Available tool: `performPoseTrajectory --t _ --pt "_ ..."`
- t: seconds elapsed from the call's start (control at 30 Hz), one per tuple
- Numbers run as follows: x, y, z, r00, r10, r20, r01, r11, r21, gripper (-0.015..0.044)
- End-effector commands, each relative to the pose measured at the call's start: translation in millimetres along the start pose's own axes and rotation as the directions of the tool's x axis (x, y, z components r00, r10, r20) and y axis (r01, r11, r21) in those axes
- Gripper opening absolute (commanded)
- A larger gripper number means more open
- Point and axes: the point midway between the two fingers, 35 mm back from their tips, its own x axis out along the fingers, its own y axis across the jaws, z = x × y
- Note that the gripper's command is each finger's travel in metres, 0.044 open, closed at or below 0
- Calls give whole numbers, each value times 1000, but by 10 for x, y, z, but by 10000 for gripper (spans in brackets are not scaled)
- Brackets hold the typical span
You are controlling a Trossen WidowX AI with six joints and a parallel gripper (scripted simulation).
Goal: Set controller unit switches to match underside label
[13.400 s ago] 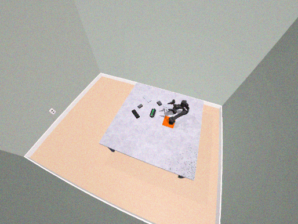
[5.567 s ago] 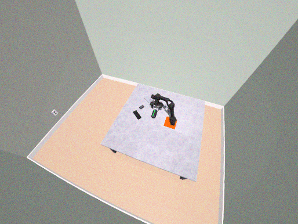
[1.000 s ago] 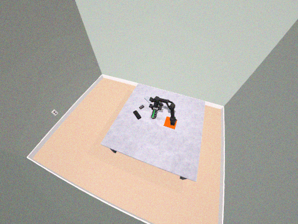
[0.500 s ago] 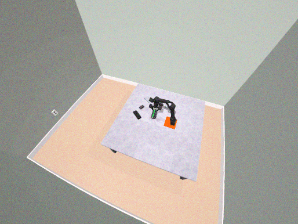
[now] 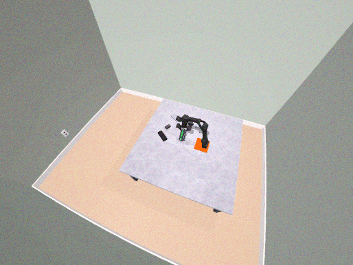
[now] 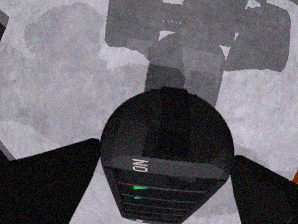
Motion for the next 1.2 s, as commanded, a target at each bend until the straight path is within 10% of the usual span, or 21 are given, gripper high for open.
performPoseTrajectory --t 0.0,1.17 --pt "-45 3 -52 1000 6 5 -6 1000 -1 336" --pt "-196 3 -305 997 6 77 -6 1000 0 336"
